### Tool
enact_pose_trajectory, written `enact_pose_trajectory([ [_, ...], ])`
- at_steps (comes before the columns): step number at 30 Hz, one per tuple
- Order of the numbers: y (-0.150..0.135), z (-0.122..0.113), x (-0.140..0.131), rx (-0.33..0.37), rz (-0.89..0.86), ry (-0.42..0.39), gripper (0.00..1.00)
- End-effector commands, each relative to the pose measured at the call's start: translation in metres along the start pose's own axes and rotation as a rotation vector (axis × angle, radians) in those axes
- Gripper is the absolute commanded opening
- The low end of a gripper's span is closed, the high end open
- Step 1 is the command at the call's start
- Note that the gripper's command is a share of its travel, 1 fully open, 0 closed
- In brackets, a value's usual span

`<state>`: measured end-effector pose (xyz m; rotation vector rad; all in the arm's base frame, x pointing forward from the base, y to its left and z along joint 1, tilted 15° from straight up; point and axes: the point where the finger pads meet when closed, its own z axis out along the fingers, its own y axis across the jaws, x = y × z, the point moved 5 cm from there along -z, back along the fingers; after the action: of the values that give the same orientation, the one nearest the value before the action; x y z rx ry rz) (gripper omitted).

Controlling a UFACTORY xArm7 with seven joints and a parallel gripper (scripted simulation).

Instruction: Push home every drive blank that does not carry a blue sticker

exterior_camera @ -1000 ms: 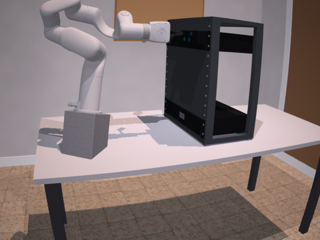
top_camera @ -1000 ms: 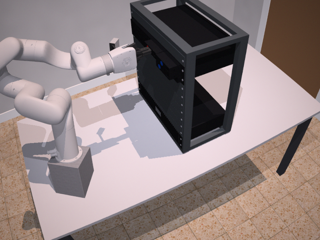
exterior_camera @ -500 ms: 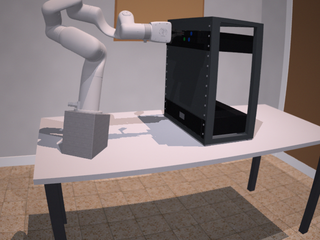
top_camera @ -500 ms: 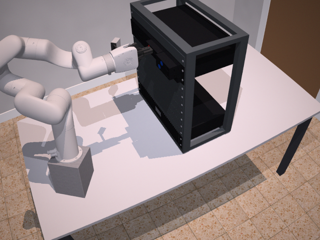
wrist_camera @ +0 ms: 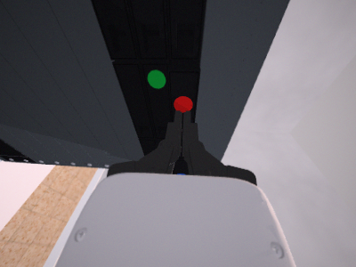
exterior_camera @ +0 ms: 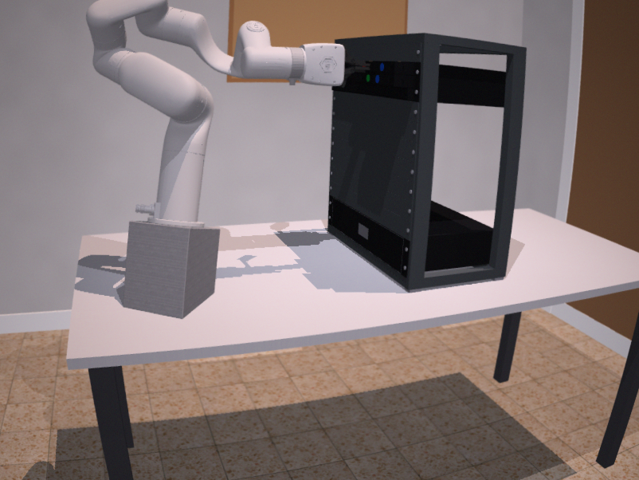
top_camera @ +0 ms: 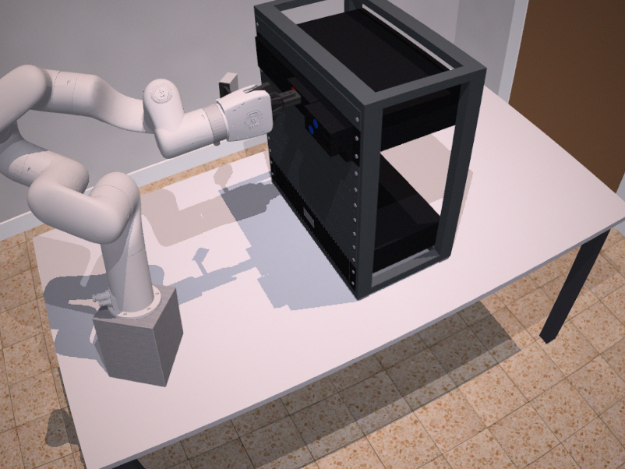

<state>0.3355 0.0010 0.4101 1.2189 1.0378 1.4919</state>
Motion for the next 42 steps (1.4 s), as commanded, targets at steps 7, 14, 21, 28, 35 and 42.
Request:
enact_pose_trajectory([
  [7,0.001,0.010,0.000,-0.002,0.000,0.001,0.00],
  [14,0.001,0.010,0.000,-0.002,0.000,0.001,0.00],
  [21,0.001,0.012,0.000,-0.002,0.000,0.001,0.00],
  [28,0.001,0.013,0.000,-0.002,0.000,0.001,0.00],
  [35,0.001,0.014,0.000,-0.002,0.000,0.001,0.00],
  [42,0.001,0.016,0.000,-0.002,0.000,0.001,0.00],
])
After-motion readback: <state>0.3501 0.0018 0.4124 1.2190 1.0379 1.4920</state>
